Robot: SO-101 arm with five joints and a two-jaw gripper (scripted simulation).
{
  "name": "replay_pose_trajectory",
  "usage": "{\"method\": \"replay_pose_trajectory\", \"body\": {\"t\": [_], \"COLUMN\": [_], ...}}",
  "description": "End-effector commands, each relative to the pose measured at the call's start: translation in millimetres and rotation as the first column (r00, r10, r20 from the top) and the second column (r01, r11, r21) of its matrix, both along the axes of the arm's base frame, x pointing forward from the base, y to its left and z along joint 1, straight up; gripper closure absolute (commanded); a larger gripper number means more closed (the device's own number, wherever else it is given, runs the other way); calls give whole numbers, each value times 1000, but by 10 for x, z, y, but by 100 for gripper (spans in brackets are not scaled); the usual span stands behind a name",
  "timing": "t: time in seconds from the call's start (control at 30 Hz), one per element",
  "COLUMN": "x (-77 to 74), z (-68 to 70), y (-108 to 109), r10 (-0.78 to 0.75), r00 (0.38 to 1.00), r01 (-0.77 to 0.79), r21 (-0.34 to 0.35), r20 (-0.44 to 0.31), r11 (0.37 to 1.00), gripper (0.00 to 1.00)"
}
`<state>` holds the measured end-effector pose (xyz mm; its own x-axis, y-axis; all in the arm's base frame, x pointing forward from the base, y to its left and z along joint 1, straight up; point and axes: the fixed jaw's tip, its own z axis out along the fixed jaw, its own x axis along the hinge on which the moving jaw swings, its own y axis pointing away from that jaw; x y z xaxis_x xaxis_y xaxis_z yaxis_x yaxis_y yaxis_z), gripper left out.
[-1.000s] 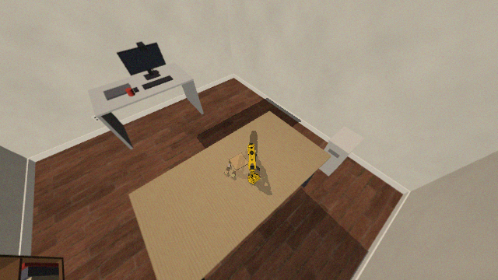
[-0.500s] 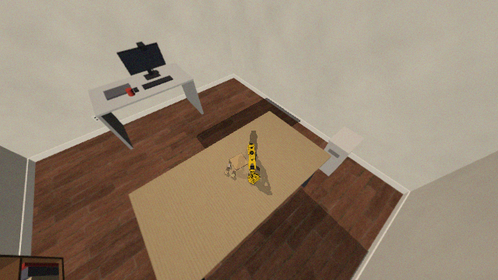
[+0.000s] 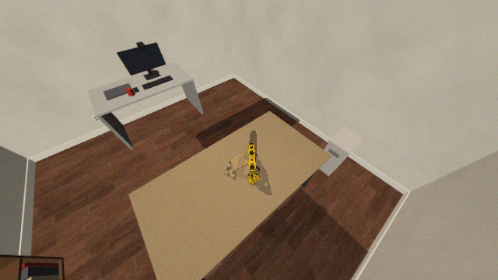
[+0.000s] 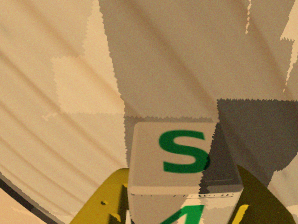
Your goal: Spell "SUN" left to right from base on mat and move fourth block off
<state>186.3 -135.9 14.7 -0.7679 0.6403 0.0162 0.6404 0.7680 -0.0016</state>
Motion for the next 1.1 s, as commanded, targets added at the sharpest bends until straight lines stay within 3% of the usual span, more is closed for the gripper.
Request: {"method": "replay_pose_trajectory", "body": {"t": [0.0,0.53,0.9,1.07], "x": [101,82,81,120], "z": [244,611,641,656], "y": [-87,-49,-40,9], "r10": [2,2,4,33], "r00": [997,997,997,993], "r01": [3,3,1,-23], "r21": [-58,-57,-59,-87], "r20": [76,76,79,115], "r11": [998,998,998,996], "gripper": [100,100,100,100]}}
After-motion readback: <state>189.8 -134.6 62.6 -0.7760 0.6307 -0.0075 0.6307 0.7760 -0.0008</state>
